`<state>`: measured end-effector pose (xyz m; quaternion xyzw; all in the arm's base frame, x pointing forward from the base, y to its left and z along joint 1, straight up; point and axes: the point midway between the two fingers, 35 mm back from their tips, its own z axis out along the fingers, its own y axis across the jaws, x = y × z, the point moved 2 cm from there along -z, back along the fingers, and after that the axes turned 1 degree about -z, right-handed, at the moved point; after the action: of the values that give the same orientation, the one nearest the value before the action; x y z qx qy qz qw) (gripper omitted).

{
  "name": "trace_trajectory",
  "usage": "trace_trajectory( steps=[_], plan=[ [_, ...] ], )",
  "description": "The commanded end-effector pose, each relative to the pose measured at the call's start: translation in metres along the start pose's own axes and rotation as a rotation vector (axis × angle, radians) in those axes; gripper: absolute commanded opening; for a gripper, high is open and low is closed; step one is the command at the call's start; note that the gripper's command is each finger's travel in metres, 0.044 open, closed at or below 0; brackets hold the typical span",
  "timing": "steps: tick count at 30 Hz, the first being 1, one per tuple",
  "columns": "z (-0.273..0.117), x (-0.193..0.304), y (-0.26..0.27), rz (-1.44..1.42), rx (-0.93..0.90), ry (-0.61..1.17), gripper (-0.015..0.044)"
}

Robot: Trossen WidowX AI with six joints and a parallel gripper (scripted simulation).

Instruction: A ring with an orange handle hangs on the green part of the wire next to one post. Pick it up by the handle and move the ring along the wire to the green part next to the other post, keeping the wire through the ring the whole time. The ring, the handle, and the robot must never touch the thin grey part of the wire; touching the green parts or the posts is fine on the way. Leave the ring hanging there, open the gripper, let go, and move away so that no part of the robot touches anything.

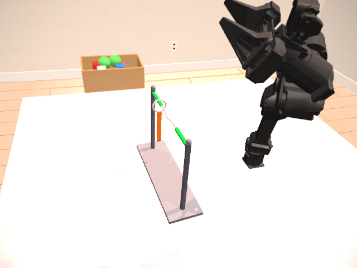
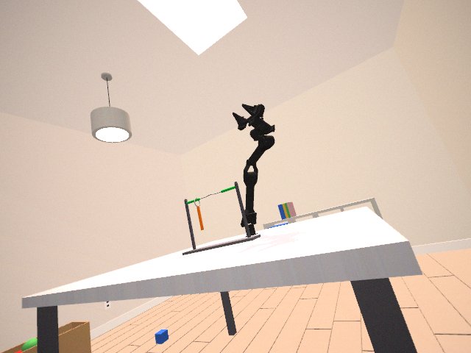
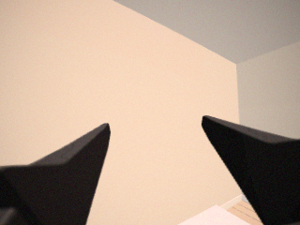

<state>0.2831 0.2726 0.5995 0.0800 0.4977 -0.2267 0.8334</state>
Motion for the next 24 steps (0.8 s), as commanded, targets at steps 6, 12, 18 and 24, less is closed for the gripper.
trace_trajectory(
  steps=[6,12,18,24],
  plan=[
    [0.022,0.015,-0.002,-0.051,0.039,-0.050,0.0243],
    [0.065,0.049,-0.010,-0.159,0.095,-0.140,0.0160],
    [0.105,0.087,-0.026,-0.273,0.126,-0.211,0.0160],
    [0.142,0.128,-0.051,-0.387,0.133,-0.260,0.0160]
  ],
)
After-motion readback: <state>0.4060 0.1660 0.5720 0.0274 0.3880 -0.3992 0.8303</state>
